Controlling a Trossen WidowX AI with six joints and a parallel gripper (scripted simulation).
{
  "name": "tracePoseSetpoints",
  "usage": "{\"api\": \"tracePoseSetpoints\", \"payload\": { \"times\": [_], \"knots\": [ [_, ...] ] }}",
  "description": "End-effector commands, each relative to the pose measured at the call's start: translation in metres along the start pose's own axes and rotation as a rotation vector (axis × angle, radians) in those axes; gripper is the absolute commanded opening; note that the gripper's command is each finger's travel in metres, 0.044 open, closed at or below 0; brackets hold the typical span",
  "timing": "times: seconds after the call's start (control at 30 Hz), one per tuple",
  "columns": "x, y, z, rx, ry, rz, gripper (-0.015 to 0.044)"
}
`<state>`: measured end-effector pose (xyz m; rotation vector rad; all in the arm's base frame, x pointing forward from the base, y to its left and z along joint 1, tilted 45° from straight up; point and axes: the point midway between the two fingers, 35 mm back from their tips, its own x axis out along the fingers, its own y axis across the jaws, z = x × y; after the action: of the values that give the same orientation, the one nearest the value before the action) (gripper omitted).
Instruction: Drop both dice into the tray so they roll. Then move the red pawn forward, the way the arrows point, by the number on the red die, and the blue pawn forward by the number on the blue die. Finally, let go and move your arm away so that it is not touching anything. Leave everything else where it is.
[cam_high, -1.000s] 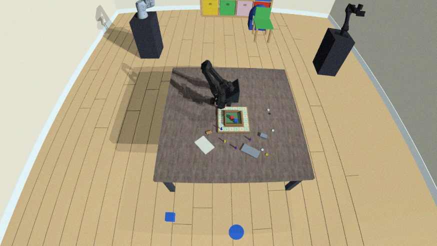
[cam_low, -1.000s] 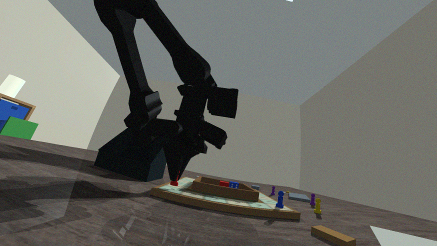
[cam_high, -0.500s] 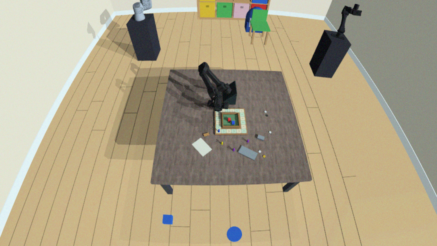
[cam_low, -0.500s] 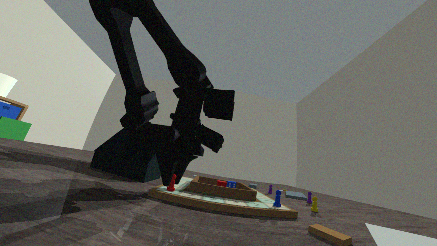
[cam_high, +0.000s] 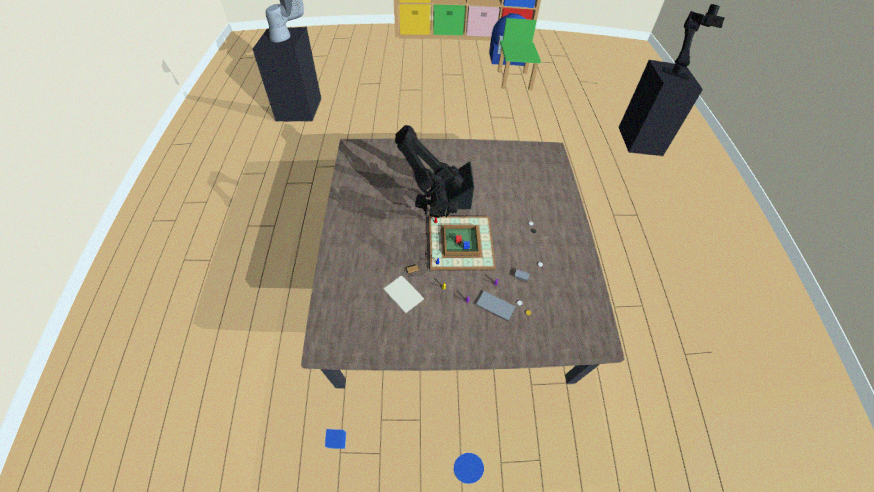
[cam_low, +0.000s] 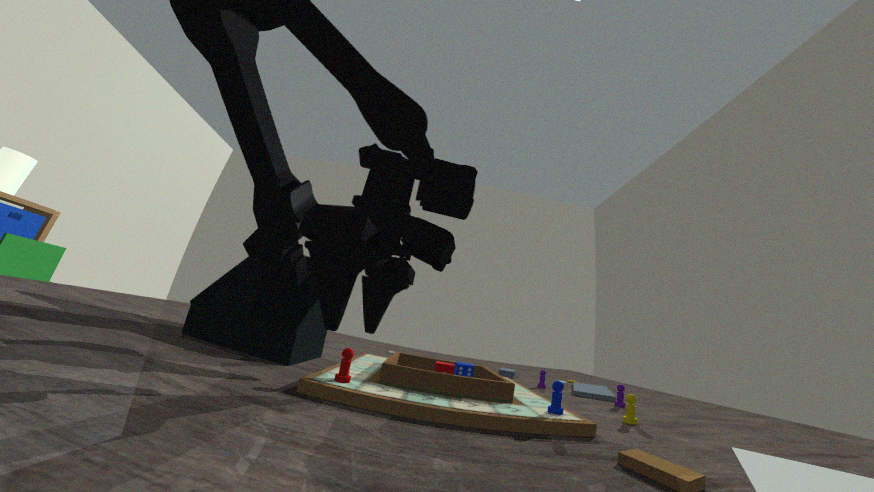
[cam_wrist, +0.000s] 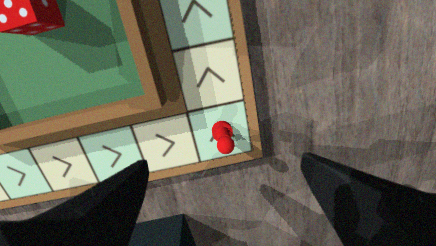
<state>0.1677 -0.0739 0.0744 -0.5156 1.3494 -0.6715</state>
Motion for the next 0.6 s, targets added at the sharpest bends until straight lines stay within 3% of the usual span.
{"api": "tracePoseSetpoints", "payload": {
  "times": [0.0,0.3,0.57],
  "knots": [
    [-0.008,-0.001,-0.001,0.006,0.002,0.0,0.044],
    [-0.028,0.005,0.091,-0.213,-0.002,0.001,0.0204],
    [-0.025,0.029,0.185,-0.447,-0.006,0.001,0.02]
  ]
}}
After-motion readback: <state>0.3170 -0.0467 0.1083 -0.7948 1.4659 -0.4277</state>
